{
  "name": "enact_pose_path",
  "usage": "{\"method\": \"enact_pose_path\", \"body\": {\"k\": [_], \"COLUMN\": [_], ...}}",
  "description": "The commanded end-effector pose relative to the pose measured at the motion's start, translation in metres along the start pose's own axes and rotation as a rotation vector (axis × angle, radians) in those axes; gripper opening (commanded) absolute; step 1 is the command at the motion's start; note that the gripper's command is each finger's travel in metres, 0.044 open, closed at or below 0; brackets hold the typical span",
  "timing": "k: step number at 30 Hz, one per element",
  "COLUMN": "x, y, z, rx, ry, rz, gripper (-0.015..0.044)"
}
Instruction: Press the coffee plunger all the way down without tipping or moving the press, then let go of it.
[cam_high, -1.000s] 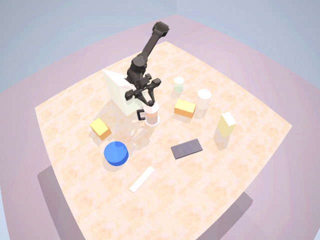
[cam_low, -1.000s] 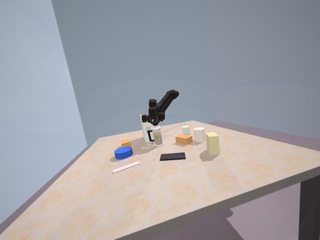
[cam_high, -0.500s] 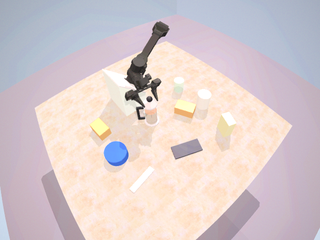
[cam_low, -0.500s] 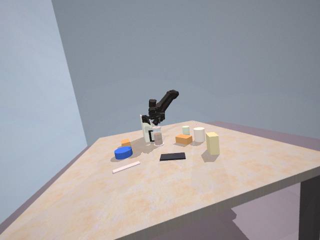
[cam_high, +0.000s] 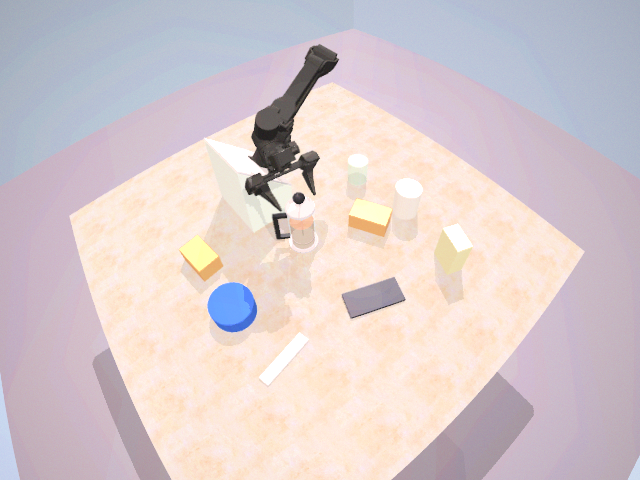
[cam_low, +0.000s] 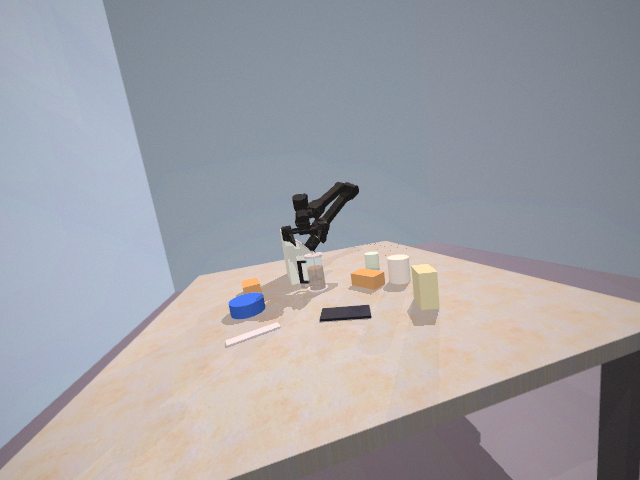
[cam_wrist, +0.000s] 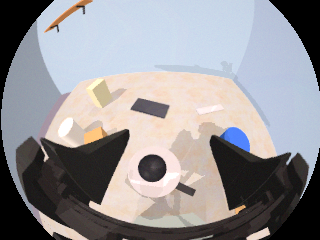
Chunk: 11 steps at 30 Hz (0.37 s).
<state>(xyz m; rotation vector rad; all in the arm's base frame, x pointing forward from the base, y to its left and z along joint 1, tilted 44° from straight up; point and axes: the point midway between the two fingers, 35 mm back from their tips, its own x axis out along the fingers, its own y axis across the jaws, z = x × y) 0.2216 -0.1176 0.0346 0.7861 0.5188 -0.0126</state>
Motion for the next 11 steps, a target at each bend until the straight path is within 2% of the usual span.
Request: {"method": "enact_pose_path", "body": {"k": [1, 4, 11], "x": [-0.032, -0.052, -0.053], "y": [0.006, 0.015, 0.016], "z": [0.028, 0.038, 0.040], "rx": [-0.012, -0.001, 0.000], "ry": [-0.012, -0.021, -0.022], "rz": [0.005, 0.012, 0.013], "gripper": [0.0440, 0.0440, 0.0440]}}
